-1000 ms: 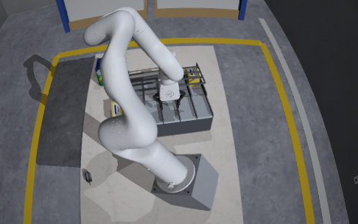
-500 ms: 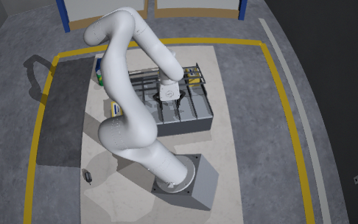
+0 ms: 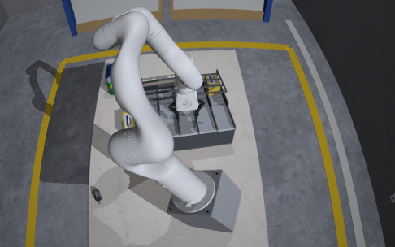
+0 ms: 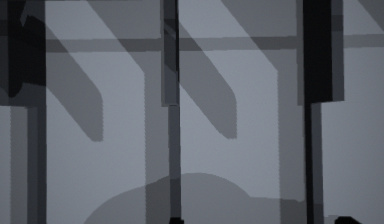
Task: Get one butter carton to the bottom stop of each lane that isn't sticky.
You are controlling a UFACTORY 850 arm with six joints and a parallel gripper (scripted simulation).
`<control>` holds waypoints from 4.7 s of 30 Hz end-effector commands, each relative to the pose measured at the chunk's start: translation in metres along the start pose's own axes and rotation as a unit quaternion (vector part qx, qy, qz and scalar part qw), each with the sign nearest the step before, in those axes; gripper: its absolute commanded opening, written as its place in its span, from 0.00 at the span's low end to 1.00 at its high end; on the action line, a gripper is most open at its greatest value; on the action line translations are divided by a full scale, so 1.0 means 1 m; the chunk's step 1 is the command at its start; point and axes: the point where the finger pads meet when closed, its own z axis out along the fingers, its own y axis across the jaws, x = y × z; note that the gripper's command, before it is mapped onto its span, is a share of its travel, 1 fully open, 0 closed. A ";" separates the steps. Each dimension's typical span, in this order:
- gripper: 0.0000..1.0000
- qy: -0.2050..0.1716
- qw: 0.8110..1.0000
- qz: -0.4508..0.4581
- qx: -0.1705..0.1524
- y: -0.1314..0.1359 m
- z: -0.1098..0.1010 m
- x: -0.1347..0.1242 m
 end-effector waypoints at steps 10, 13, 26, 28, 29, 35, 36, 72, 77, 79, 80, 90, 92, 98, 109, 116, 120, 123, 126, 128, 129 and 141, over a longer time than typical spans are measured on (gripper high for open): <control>1.00 0.001 1.000 0.000 0.000 0.000 -0.001 0.000; 1.00 0.001 1.000 0.000 0.000 0.000 -0.001 0.000; 1.00 0.001 1.000 0.000 0.000 0.000 -0.001 0.000; 1.00 0.001 1.000 0.000 0.000 0.000 -0.001 0.000; 1.00 0.001 1.000 0.000 0.000 0.000 -0.001 0.000; 1.00 0.001 1.000 0.000 0.000 0.000 -0.001 0.000; 1.00 0.001 1.000 0.000 0.000 0.000 -0.001 0.000; 1.00 0.000 1.000 -0.001 0.001 0.000 -0.028 0.000; 1.00 0.000 1.000 -0.001 0.001 0.000 -0.027 0.000; 1.00 0.000 1.000 -0.001 0.001 0.000 -0.027 0.000; 1.00 0.000 1.000 -0.001 0.001 0.000 -0.027 0.000; 1.00 0.000 1.000 -0.001 0.001 0.000 -0.027 0.000; 1.00 0.000 1.000 -0.001 0.001 0.000 -0.027 0.000; 1.00 0.000 1.000 -0.001 0.001 0.000 -0.027 0.000; 1.00 0.000 1.000 -0.001 0.001 0.000 -0.027 0.000; 1.00 0.000 1.000 -0.001 0.001 0.000 -0.027 0.000; 1.00 0.000 1.000 -0.001 0.001 0.000 -0.027 0.000; 1.00 0.000 1.000 -0.001 0.001 0.000 -0.027 0.000; 1.00 0.001 1.000 -0.001 0.000 0.000 0.000 0.000; 1.00 0.001 1.000 -0.001 0.000 0.000 0.000 0.000; 1.00 0.001 1.000 -0.001 0.000 0.000 0.000 0.000; 1.00 0.001 1.000 -0.001 0.000 0.000 0.000 0.000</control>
